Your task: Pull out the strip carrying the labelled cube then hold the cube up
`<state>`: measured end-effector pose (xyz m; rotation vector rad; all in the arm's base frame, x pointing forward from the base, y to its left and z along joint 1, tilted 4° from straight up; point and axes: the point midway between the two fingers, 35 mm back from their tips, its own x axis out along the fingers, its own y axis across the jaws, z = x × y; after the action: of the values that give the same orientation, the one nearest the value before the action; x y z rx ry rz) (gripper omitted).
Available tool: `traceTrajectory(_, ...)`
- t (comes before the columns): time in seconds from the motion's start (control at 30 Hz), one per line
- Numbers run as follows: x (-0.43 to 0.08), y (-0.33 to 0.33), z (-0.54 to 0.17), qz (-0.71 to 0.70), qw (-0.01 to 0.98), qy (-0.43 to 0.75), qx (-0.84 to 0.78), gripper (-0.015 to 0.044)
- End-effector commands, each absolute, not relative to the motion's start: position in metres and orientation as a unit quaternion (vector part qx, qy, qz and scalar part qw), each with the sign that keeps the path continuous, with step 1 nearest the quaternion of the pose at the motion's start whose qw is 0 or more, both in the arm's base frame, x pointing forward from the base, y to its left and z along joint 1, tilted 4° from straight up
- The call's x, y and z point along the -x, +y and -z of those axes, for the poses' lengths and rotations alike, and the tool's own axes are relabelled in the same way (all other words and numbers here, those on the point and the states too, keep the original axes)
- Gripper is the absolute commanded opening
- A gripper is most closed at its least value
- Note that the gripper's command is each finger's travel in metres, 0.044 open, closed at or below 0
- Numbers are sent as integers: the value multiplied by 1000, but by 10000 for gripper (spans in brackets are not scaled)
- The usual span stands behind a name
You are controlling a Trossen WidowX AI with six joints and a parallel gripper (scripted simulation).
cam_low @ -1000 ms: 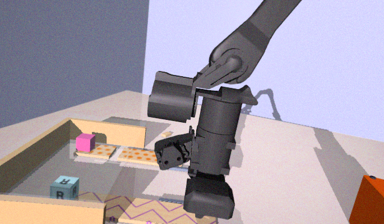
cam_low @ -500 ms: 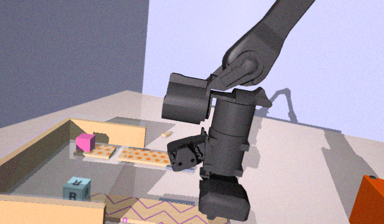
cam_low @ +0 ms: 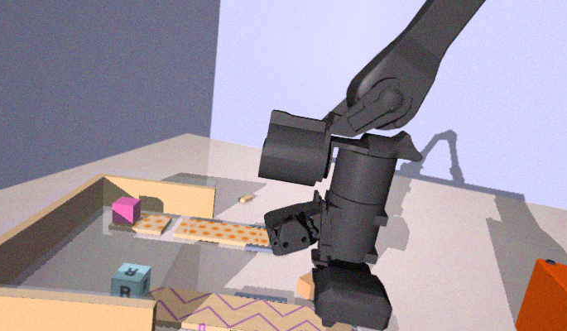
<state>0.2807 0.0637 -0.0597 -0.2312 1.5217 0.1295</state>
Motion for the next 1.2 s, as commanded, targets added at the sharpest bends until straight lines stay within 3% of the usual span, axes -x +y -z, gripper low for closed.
traceTrajectory(0.0,-264,59,66,-58,703,700,108,0)
traceTrajectory(1.17,-227,49,66,-58,702,701,108,0)
